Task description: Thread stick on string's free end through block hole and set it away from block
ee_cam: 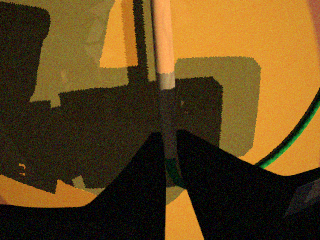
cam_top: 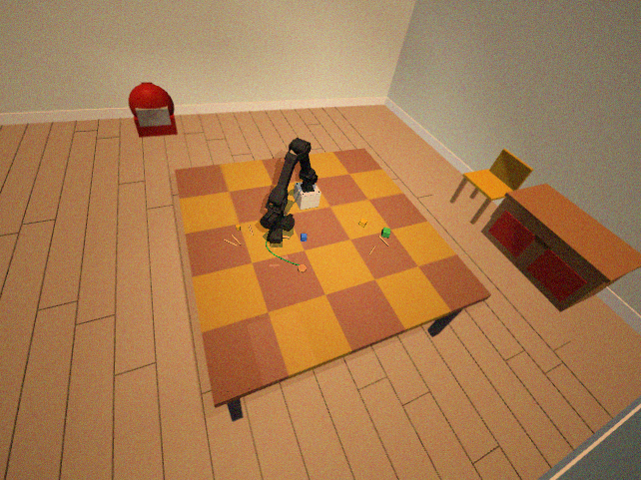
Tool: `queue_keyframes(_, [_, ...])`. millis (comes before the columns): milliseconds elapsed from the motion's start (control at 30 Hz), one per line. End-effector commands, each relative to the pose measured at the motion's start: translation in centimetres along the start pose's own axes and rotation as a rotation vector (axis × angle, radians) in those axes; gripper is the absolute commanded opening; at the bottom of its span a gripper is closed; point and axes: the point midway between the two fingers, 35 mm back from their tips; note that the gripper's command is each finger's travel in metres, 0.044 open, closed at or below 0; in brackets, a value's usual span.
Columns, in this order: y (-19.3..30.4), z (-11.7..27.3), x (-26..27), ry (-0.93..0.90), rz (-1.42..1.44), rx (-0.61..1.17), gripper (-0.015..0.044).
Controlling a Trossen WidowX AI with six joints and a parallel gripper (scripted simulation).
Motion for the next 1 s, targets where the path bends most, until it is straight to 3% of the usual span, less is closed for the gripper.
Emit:
queue_keyframes(0, [-0.6,0.0,0.1,-0.002,-0.002,0.001,0.0000])
queue_keyframes(967, [-4.5,0.0,0.1,-0.002,-0.002,-0.002,0.0000])
Point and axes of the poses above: the point midway between the two fingers, 35 mm back from their tips, its own z axis back along the fingers, its own x axis across the jaws, y = z × x, and after that the axes turned 3 degrees about z, right-handed
